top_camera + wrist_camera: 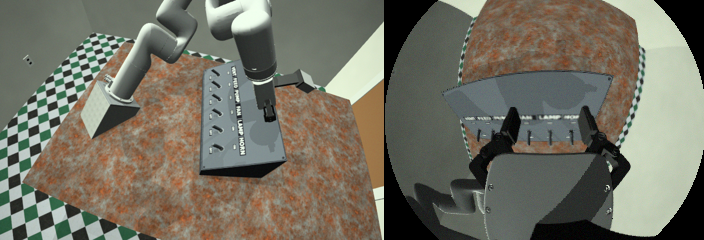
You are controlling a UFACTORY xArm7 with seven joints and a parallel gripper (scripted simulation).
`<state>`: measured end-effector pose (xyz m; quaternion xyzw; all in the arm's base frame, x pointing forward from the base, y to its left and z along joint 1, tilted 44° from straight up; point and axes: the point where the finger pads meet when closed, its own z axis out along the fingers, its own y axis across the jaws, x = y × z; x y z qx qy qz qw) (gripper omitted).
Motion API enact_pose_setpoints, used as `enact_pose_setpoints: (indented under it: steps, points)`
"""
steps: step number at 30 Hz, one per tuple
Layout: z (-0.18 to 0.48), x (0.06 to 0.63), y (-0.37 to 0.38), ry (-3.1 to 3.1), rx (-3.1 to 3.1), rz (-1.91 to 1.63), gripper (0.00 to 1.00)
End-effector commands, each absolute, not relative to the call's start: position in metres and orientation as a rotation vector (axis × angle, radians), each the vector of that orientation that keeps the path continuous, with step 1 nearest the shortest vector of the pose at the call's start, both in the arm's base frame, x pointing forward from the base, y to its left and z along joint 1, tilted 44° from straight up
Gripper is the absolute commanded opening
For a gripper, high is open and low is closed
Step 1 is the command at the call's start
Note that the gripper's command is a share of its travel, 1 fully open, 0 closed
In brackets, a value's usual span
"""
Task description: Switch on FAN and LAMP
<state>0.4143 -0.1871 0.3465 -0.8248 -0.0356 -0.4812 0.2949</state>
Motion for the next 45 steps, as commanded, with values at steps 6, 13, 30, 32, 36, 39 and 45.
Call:
enact_pose_setpoints:
  steps: [6,13,30,32,36,39,45]
  points:
    - [0.348,0.414,-0.189,-0.093,-2.196,-1.285,1.0]
    - [0.348,0.414,-0.189,-0.093,-2.196,-1.285,1.0]
    - [0.347,0.414,-0.189,-0.093,-2.196,-1.285,1.0]
    - [0.347,0.414,-0.189,-0.093,-2.196,-1.285,1.0]
    - [0.346,0.415,-0.192,-0.093,-2.196,-1.285,1.0]
    - [0.343,0.417,-0.197,-0.093,-2.196,-1.285,1.0]
    - [0.335,0.424,-0.212,-0.093,-2.196,-1.285,1.0]
